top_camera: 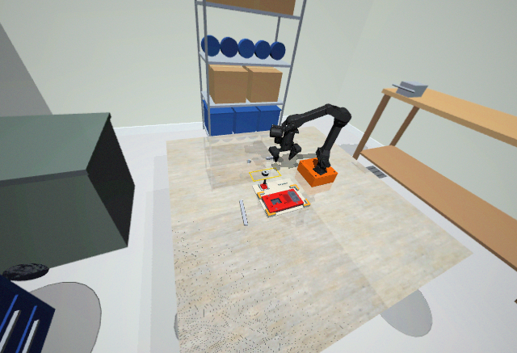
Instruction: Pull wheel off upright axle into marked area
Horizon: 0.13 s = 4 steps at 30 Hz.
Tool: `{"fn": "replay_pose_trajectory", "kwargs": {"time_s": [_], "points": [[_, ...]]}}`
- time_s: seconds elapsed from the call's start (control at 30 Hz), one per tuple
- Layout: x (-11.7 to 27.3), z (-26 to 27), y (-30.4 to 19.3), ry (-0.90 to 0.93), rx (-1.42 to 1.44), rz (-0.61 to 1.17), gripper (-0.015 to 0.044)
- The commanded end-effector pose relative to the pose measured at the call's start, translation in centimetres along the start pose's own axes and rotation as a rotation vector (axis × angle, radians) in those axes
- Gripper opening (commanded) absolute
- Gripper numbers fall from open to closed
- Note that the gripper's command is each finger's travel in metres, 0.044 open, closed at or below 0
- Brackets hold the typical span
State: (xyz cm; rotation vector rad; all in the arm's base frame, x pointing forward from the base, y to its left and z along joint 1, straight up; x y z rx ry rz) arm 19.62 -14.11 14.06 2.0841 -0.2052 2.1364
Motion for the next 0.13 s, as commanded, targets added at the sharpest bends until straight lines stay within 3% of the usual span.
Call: {"fn": "replay_pose_trajectory", "kwargs": {"time_s": [0.0, 0.1], "points": [[0.01, -0.06, -0.04, -0.001, 0.003, 0.004, 0.0440], [0.01, -0.06, -0.04, -0.001, 0.003, 0.004, 0.0440]]}}
Point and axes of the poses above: the point midway between the two fingers, 35 mm back from their tips, its own x axis back along the fingers, its own z axis across the jaws, y = z × x, the point moved 6 cm from there along x, back along the fingers
